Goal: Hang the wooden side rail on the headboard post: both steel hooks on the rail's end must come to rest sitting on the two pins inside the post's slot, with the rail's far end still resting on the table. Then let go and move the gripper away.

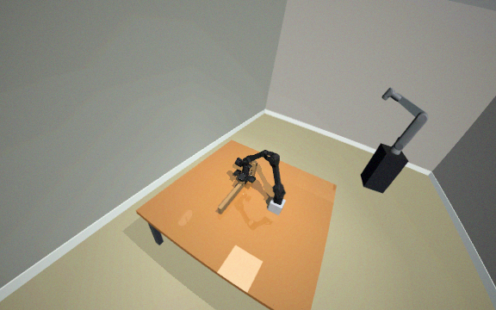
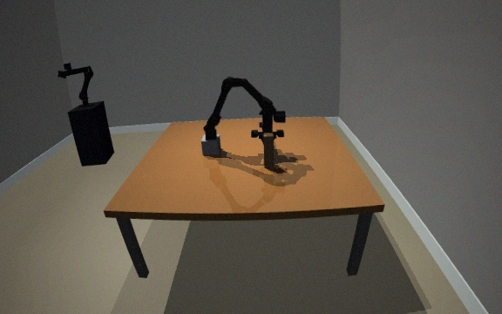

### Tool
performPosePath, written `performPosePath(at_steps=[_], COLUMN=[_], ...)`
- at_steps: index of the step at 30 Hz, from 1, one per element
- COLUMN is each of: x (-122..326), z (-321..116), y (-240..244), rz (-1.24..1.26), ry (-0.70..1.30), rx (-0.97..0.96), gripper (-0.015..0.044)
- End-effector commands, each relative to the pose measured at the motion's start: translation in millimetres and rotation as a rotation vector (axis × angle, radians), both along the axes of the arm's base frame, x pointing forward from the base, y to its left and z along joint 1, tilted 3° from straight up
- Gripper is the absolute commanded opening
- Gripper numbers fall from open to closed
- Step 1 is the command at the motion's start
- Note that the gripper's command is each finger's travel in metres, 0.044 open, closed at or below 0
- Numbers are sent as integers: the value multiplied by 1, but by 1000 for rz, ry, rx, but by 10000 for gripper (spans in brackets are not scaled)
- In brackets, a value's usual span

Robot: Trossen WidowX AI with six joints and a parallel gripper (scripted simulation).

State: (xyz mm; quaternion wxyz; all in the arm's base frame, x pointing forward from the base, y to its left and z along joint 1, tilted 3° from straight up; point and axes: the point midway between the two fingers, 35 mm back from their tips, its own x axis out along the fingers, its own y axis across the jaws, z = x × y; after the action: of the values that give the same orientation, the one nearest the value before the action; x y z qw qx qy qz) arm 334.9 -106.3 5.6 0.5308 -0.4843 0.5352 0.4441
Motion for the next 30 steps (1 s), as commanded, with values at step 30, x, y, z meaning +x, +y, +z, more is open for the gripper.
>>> performPosePath(at_steps=[30], x=[2], z=[2], y=[-5], rz=[4], ry=[-14], rx=[-6], gripper=[0])
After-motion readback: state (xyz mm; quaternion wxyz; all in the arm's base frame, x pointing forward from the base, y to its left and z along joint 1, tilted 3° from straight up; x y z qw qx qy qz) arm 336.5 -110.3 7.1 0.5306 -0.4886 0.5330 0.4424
